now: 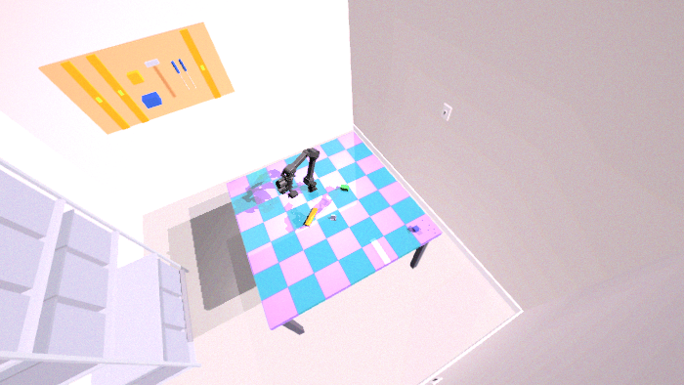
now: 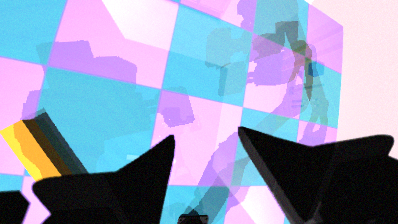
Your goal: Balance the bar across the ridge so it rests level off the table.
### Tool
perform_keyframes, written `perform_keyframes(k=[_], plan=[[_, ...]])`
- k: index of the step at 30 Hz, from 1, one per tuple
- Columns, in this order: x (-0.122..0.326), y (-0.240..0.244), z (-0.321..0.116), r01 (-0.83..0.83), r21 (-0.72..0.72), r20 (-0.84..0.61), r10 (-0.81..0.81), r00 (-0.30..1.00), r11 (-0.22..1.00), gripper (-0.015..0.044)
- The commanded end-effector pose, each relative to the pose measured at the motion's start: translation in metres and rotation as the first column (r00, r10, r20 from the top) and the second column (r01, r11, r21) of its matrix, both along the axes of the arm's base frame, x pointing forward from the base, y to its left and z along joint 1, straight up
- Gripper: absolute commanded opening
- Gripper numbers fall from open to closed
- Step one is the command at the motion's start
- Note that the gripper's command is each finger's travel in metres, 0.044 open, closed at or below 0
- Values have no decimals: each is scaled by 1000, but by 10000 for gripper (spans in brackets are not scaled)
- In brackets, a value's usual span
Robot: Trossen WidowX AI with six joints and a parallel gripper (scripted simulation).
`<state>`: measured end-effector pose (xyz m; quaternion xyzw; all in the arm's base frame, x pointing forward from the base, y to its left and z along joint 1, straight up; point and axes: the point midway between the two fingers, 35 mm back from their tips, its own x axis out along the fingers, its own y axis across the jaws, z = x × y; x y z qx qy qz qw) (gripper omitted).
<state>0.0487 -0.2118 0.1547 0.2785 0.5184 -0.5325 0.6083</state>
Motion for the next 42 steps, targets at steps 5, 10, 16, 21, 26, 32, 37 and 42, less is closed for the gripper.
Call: perform_keyframes(k=[5,10,16,21,26,32,37,42], plan=[[33,3,-5,-70,46,32,69,997,996,315],[51,8,-8,-131,70,35,129,991,989,315],[73,16,-12,-197,101,41,193,980,975,315],[93,25,-16,-229,133,63,222,973,964,315],[113,36,-19,-260,167,82,249,965,951,315],[135,51,-23,-294,210,100,278,955,933,315],[153,66,-27,-320,245,111,301,947,915,315],[169,82,-31,-343,282,118,322,939,896,315]])
